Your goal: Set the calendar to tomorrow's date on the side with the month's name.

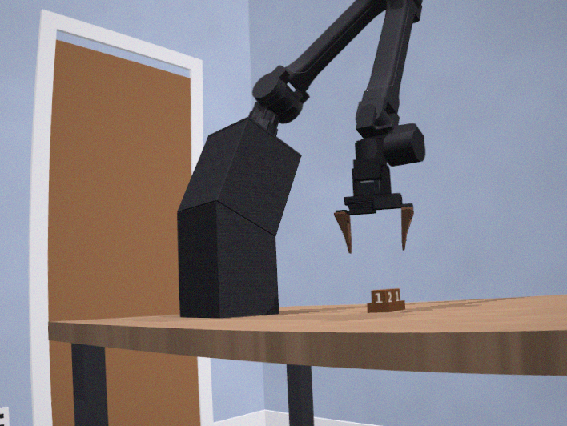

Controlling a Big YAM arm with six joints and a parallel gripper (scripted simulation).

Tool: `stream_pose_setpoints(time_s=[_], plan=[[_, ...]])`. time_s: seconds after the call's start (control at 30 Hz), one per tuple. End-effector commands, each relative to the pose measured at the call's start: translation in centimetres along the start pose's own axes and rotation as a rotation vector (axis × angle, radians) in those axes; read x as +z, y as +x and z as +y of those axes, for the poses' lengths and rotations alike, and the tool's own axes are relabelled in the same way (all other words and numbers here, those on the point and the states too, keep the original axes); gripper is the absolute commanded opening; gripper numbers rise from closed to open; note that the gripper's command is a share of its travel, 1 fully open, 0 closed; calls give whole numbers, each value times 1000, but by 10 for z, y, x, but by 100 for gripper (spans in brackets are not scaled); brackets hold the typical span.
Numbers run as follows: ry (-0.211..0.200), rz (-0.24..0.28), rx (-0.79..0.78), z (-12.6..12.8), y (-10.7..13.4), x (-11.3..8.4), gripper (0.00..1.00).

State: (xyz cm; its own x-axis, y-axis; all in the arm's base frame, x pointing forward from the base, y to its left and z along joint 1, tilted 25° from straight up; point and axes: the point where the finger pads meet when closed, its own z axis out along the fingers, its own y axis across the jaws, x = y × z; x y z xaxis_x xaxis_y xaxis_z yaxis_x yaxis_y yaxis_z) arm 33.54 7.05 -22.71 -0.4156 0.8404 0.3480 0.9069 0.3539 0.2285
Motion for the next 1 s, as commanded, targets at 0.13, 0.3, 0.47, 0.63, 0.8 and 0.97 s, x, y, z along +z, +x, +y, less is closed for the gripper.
stream_pose_setpoints(time_s=[0.13, 0.3, 0.47, 0.63, 0.8, 0.97], plan=[[-17, -8, 316, 7, 0, 11, 100], [-47, -14, 346, 18, -2, 2, 100], [-42, -13, 349, 16, -2, 4, 45], [-42, -13, 349, 16, -2, 4, 45], [-42, -13, 349, 16, -2, 4, 45], [-42, -13, 347, 16, -2, 4, 45]])
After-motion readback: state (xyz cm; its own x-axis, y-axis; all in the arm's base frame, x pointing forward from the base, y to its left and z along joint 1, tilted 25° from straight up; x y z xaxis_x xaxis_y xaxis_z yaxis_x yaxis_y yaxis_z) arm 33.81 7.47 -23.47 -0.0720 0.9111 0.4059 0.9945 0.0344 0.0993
